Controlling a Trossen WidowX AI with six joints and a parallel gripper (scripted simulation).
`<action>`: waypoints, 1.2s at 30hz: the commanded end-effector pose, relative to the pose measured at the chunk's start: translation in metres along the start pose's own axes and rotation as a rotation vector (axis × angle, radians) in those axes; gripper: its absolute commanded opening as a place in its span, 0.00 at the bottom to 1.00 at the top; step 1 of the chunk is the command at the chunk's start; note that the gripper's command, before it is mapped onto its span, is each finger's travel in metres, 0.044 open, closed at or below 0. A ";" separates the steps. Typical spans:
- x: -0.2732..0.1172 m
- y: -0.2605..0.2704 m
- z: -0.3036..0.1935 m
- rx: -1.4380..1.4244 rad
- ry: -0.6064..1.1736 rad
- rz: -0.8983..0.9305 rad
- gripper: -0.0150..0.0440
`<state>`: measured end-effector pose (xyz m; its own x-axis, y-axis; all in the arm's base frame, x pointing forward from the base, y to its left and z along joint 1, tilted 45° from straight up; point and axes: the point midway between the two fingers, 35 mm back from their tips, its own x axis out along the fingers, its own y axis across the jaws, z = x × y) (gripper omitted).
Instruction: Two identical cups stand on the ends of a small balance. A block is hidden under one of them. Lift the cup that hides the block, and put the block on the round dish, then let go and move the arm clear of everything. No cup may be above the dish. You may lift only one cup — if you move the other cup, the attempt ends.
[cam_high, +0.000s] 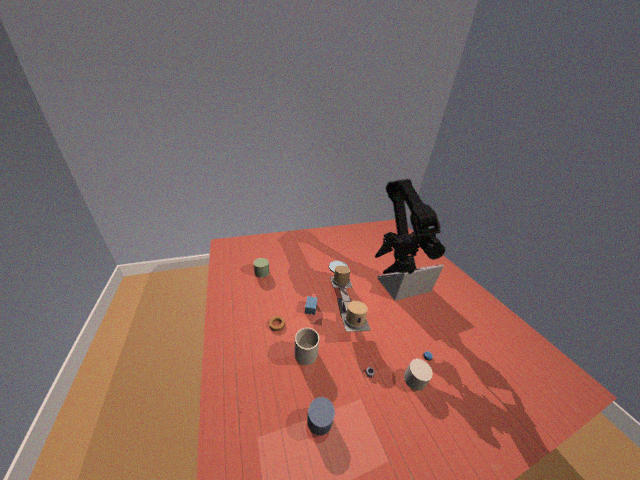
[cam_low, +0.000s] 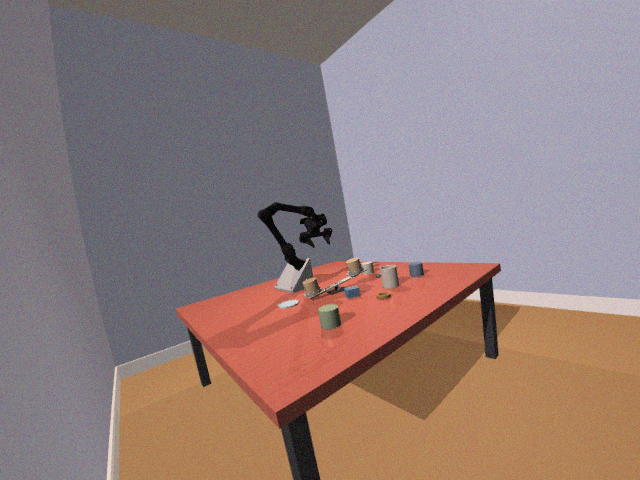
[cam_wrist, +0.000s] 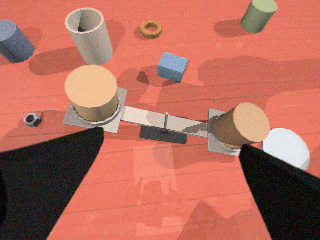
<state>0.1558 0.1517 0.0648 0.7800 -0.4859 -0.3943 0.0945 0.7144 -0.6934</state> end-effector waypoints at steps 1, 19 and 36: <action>0.008 -0.004 0.003 -0.078 0.049 -0.012 1.00; 0.063 -0.035 0.016 -0.583 0.360 0.037 1.00; 0.115 -0.083 0.018 -1.031 0.567 0.276 1.00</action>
<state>0.2437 0.0553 0.0851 0.3226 -0.7185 -0.6162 -0.7096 0.2473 -0.6598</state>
